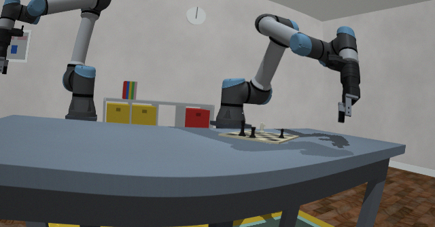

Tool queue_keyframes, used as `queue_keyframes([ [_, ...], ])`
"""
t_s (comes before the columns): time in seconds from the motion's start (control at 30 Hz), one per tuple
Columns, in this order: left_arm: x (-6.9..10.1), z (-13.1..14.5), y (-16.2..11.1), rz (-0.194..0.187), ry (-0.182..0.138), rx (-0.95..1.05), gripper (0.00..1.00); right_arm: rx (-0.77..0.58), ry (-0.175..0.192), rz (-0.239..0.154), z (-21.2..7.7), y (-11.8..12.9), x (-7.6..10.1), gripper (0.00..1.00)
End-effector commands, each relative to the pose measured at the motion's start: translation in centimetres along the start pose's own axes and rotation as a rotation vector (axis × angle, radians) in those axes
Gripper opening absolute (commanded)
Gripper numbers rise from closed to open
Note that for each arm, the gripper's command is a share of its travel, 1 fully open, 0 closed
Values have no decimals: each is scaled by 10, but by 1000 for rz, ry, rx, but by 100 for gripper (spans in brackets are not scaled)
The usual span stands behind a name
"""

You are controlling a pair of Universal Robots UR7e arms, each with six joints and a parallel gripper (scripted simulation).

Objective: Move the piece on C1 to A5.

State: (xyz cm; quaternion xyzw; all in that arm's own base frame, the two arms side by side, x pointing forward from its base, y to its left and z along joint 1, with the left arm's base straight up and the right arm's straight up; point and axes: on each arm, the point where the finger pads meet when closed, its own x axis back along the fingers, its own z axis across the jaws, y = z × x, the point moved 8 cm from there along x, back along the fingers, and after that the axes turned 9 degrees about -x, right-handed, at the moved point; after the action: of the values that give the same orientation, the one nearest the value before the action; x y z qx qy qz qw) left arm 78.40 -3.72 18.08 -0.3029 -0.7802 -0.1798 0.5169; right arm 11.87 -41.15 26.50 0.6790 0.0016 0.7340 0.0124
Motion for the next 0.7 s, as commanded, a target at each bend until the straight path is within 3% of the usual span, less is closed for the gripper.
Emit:
queue_keyframes([
  [0.0,1,-1,0,-1,-2,-1,100,-28,-16,-1,-26,3,3,100],
  [0.33,1,-1,0,-1,-2,-1,100,-94,-56,7,-82,0,8,100],
  [0.67,1,-1,0,-1,-2,-1,100,-122,-72,12,-105,-4,10,100],
])
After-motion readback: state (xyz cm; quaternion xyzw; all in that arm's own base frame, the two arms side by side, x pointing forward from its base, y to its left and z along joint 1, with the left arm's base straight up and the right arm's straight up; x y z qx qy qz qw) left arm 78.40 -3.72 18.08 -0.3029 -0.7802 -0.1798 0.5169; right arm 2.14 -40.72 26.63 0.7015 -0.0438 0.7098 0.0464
